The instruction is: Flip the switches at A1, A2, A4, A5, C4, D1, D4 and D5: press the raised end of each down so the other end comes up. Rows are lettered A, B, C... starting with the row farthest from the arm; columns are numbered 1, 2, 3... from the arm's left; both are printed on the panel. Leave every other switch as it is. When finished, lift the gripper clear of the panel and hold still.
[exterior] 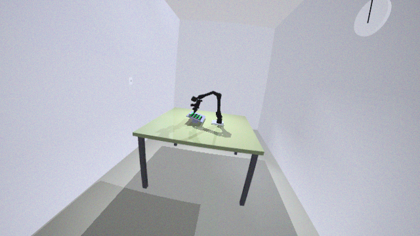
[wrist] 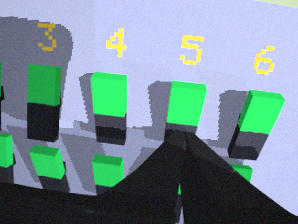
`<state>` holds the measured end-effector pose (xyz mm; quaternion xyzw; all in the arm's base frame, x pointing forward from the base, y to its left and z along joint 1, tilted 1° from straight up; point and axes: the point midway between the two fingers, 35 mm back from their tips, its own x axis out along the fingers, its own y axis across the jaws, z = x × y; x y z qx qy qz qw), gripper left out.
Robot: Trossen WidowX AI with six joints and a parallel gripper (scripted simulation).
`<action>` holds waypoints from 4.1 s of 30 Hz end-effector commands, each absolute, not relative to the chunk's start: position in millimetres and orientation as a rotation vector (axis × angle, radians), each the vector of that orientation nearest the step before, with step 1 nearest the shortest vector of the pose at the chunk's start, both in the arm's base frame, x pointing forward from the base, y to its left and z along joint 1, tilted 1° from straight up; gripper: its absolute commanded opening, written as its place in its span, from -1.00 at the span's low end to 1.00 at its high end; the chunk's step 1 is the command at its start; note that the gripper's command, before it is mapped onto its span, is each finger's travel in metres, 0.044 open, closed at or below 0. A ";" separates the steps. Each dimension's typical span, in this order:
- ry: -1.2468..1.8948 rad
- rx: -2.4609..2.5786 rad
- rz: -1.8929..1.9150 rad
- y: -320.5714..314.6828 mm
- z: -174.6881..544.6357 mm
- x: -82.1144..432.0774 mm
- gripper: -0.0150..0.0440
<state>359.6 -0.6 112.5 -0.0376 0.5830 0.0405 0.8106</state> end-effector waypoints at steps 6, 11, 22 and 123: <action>1.272 -0.080 0.091 -1.2 173.9 341.6 -0.49; 1.272 -0.080 0.091 -0.6 173.7 340.1 -0.49; 1.278 -0.078 0.093 21.6 149.6 262.2 -0.49; 1.251 -0.076 0.094 23.2 87.4 279.9 -0.49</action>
